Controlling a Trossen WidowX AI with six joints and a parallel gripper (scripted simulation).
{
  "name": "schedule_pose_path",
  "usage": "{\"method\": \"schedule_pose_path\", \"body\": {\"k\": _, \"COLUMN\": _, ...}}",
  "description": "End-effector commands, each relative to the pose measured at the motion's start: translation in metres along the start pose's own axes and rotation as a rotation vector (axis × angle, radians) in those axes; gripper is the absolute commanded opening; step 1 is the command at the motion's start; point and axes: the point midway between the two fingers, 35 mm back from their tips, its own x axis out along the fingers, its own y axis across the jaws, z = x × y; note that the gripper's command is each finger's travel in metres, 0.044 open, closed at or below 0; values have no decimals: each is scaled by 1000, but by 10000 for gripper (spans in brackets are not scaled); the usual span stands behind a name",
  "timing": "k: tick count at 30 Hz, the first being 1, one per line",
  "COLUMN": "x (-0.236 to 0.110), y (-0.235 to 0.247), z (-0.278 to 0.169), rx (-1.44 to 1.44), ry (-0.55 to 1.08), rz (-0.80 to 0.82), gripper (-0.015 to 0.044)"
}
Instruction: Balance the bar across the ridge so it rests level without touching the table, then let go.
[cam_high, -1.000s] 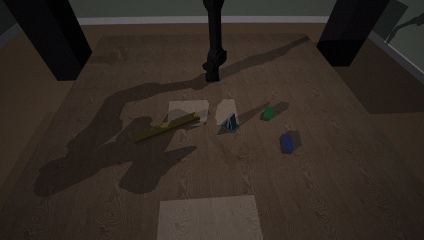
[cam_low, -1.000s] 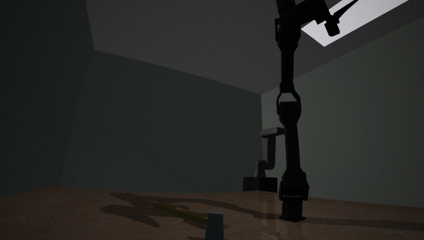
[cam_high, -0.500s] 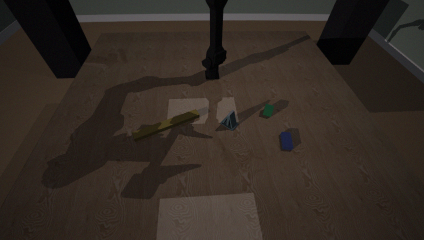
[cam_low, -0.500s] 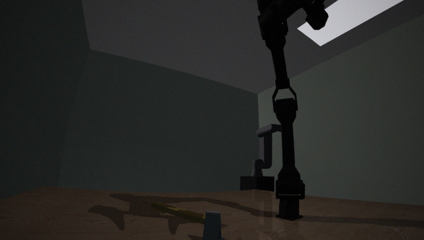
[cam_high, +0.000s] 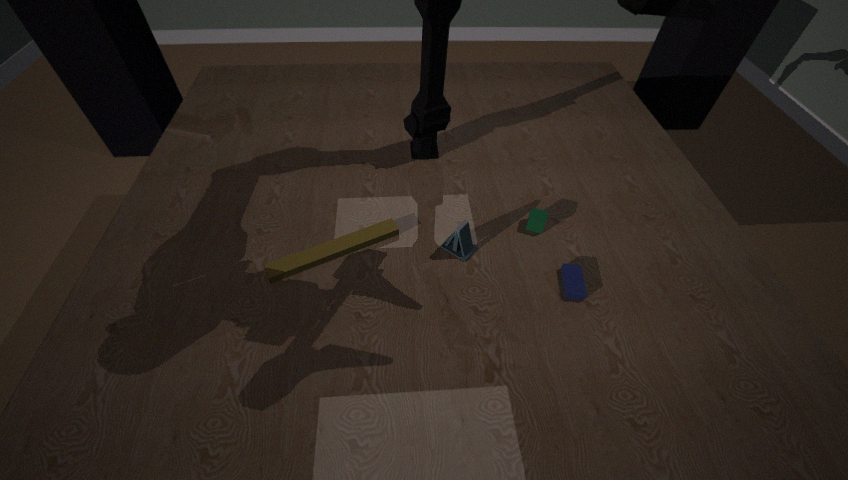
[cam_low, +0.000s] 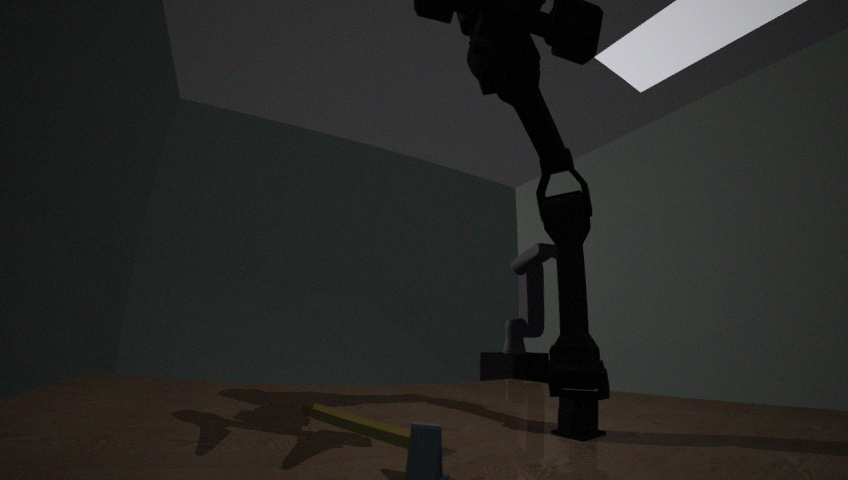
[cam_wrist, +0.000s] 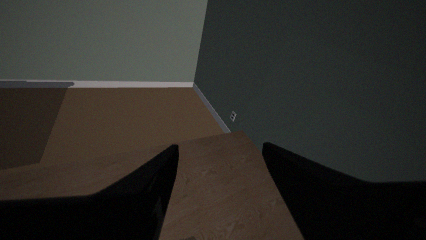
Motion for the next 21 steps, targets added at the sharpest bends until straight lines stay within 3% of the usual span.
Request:
{"method": "schedule_pose_path", "body": {"k": 1, "x": 0, "y": -23, "z": -28, "rx": 114, "ry": 73, "rz": -60, "gripper": 315}}
{"method": "schedule_pose_path", "body": {"k": 21, "x": -47, "y": -124, "z": -186, "rx": 716, "ry": 392, "rz": -439, "gripper": 315}}
